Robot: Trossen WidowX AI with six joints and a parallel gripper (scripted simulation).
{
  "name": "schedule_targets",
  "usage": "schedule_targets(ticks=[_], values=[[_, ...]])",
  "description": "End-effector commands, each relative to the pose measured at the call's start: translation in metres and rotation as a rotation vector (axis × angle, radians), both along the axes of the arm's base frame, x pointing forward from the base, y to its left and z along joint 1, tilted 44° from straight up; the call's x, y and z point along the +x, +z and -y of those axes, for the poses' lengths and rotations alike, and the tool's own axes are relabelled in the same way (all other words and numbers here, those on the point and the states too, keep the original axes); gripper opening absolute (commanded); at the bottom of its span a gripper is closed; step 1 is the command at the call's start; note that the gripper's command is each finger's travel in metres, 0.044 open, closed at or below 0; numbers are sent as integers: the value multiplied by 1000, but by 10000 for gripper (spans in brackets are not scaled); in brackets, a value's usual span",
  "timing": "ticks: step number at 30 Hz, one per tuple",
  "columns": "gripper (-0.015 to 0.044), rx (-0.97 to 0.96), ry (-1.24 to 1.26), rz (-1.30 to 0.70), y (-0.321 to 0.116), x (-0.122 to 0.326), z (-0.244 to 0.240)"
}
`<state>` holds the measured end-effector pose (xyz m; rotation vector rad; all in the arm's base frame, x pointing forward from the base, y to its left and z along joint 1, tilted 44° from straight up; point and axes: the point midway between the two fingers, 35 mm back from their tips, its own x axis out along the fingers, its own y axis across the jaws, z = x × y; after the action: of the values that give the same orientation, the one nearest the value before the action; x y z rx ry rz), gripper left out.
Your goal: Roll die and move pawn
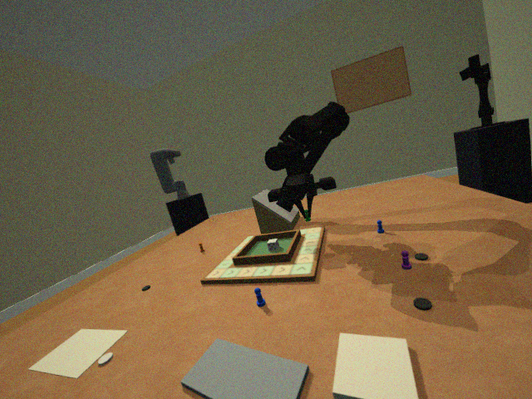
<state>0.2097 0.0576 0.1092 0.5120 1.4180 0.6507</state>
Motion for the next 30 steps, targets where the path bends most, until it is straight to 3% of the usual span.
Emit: schedule_targets(ticks=[1,25,30], values=[[0,2,-3,2,-4,-1,-5],[0,5,-3,3,-36,0,-36],[131,2,0,7,-34,0,-34]])
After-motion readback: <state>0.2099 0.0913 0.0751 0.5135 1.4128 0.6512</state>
